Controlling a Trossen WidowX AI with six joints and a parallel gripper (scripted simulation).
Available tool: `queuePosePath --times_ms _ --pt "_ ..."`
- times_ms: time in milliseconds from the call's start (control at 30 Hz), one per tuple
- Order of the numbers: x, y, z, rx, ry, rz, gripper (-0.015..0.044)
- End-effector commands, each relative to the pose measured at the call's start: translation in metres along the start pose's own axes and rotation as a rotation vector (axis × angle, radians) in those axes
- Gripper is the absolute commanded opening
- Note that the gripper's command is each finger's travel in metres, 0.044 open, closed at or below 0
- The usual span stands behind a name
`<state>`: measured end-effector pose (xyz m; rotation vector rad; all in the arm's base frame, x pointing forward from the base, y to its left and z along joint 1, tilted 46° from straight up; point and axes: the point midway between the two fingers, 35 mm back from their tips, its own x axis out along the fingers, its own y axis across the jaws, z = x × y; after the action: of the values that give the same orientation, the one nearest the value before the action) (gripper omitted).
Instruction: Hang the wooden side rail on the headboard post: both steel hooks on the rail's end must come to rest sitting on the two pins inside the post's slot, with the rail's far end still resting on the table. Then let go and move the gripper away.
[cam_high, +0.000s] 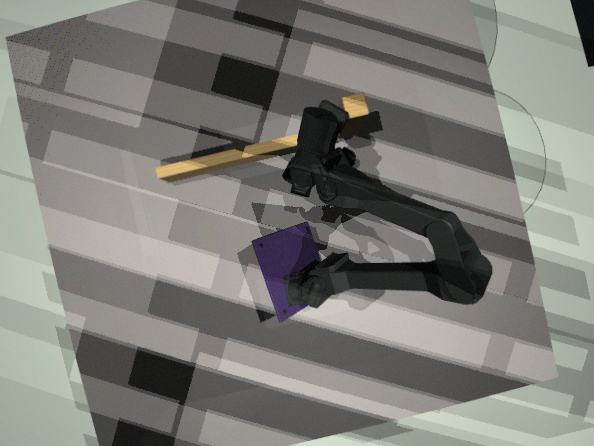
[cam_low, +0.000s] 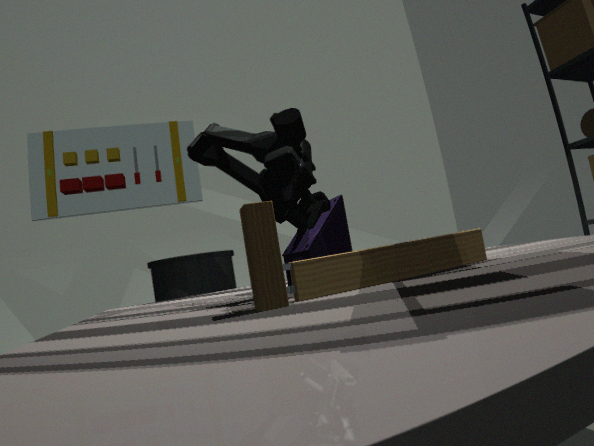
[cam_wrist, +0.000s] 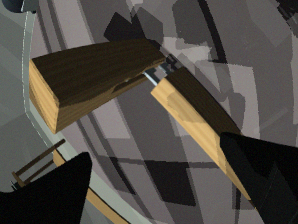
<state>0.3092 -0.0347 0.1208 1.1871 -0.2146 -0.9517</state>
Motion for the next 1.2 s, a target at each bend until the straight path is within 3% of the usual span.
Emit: queuePosePath --times_ms 0,367,700,967,1167 --pt "0.002 0.003 -0.005 -0.443 -0.009 -0.038 0.044" --pt "0.007 0.009 -0.014 -1.495 0.038 -0.138 0.044" --pt "0.011 0.012 -0.019 -2.432 0.195 -0.209 0.044" --pt "0.012 0.022 -0.014 -3.168 0.394 -0.245 0.044" --pt "0.012 0.031 -0.009 -3.704 0.631 -0.229 0.044"
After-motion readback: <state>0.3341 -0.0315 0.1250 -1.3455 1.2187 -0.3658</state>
